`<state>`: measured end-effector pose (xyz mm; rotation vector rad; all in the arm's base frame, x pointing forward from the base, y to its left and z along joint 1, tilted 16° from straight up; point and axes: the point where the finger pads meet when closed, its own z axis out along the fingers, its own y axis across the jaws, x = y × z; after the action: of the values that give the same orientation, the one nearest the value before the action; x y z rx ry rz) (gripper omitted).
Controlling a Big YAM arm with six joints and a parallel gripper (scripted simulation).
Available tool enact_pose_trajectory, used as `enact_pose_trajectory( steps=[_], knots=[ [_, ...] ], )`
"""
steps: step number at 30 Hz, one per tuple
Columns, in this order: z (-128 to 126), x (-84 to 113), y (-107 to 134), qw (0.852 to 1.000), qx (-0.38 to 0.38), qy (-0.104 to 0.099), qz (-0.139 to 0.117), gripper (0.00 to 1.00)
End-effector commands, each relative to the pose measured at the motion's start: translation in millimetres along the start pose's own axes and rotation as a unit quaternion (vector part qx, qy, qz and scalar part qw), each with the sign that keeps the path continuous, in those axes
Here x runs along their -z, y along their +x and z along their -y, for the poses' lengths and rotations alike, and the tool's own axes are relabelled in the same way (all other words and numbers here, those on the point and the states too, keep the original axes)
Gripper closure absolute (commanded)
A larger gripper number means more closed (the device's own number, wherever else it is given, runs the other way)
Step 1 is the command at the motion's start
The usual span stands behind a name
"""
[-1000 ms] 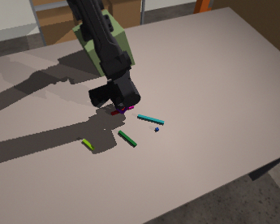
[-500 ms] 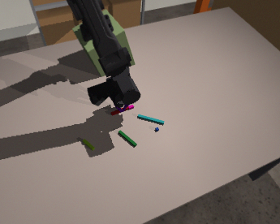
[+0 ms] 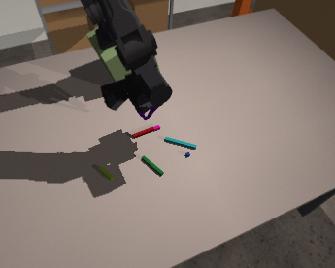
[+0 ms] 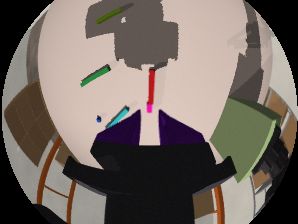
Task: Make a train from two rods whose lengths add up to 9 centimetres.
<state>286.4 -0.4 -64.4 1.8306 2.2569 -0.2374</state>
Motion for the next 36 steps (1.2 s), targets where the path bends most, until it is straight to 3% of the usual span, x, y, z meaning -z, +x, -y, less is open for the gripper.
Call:
enact_pose_trajectory(
  steps=[1, 3, 4, 7, 8, 36],
  knots=[
    [-22.2, 18.4, 0.5, 1.0, -0.009, -0.019, 0.002, 0.77],
    [-22.2, 18.4, 0.5, 1.0, -0.009, -0.019, 0.002, 0.77],
    [-16.5, 11.5, 2.9, 1.0, -0.005, -0.004, 0.002, 0.77],
    [-20.2, 17.4, 1.5, 1.0, -0.007, -0.014, 0.002, 0.77],
    [-21.1, 18.7, 1.1, 1.0, -0.008, -0.016, 0.002, 0.0],
    [-22.0, 18.4, 1.1, 1.0, -0.009, -0.018, 0.002, 0.0]
  ],
)
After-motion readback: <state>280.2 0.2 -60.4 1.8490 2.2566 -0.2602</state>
